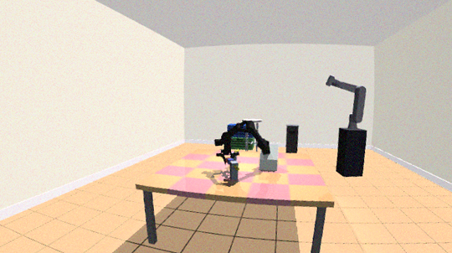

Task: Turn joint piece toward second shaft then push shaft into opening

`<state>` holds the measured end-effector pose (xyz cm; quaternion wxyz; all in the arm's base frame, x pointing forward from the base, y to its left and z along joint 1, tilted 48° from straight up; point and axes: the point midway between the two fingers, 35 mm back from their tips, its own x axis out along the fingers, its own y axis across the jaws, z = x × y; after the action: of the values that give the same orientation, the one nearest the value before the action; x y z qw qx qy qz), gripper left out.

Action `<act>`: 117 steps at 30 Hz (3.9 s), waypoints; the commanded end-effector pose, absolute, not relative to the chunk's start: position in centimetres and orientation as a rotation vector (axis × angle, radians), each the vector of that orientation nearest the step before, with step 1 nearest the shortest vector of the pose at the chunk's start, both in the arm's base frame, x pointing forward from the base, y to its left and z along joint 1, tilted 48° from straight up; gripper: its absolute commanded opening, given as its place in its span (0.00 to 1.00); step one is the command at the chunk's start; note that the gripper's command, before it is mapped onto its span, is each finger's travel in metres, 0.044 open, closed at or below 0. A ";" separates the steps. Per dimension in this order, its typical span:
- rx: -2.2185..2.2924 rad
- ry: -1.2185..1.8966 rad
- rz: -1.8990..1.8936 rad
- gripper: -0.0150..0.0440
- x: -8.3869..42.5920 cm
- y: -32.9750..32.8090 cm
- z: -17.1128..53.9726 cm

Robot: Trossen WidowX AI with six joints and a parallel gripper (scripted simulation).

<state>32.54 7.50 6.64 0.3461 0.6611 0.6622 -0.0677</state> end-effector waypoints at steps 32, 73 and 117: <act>1.718 1.719 -0.176 0.56 32.5 7.5 6.7; 1.718 1.719 -0.176 0.56 32.5 7.5 6.7; 1.913 1.639 -0.553 0.25 31.0 7.0 6.6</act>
<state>31.26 7.08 6.54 0.2893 0.7064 0.6194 -0.1834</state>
